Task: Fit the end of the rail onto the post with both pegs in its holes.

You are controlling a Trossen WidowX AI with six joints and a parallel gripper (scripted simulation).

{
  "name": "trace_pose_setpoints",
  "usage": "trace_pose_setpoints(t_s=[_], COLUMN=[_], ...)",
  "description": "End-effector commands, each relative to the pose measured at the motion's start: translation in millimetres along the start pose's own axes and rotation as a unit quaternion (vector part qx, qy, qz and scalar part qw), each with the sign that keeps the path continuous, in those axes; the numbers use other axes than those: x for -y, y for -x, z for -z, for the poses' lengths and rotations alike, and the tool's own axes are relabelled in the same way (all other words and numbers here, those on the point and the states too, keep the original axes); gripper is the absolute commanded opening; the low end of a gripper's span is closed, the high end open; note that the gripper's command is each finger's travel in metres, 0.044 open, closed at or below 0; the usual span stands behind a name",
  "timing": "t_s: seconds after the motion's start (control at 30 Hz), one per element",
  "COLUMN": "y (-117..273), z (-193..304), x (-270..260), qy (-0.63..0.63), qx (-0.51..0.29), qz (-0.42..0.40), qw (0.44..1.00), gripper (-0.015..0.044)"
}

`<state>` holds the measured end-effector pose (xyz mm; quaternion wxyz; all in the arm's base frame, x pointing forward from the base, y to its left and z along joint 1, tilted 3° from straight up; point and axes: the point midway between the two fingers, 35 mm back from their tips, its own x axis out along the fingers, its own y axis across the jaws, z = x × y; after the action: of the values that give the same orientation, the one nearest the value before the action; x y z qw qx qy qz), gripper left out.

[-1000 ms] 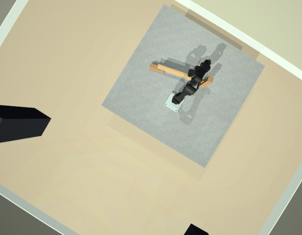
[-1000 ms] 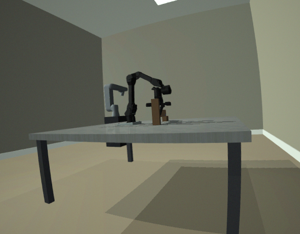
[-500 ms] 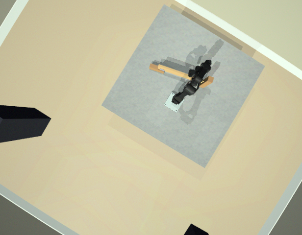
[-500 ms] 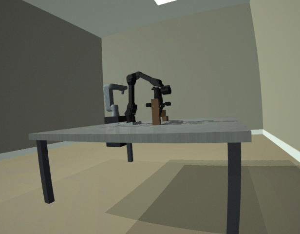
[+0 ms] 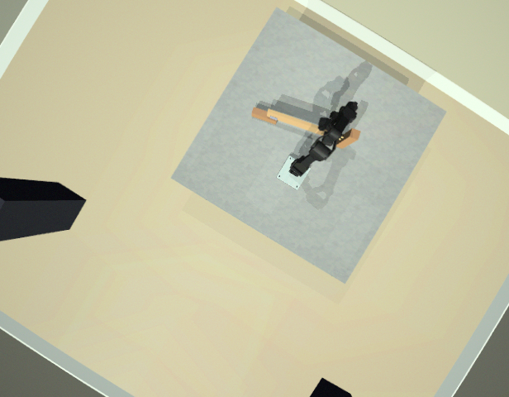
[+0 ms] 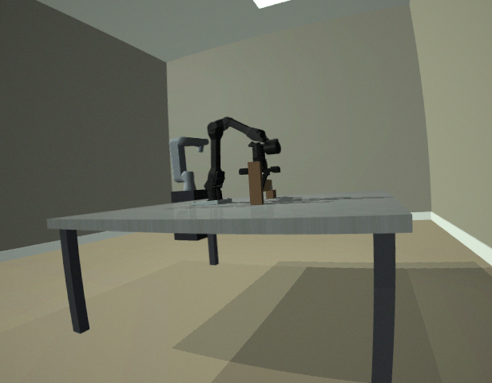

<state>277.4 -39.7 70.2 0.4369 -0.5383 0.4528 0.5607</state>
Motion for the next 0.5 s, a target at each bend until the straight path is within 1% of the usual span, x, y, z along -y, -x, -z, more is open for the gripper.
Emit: trace_pose_setpoints(t_s=[0.0, 0.47], y=[3.1, 1.8], z=[2.8, 7.0], x=[2.5, 2.4], qy=[0.001, 0.0], qx=[-0.002, -0.002], qz=[0.005, 0.005], qw=[1.0, 1.0], gripper=[0.0, 0.0])
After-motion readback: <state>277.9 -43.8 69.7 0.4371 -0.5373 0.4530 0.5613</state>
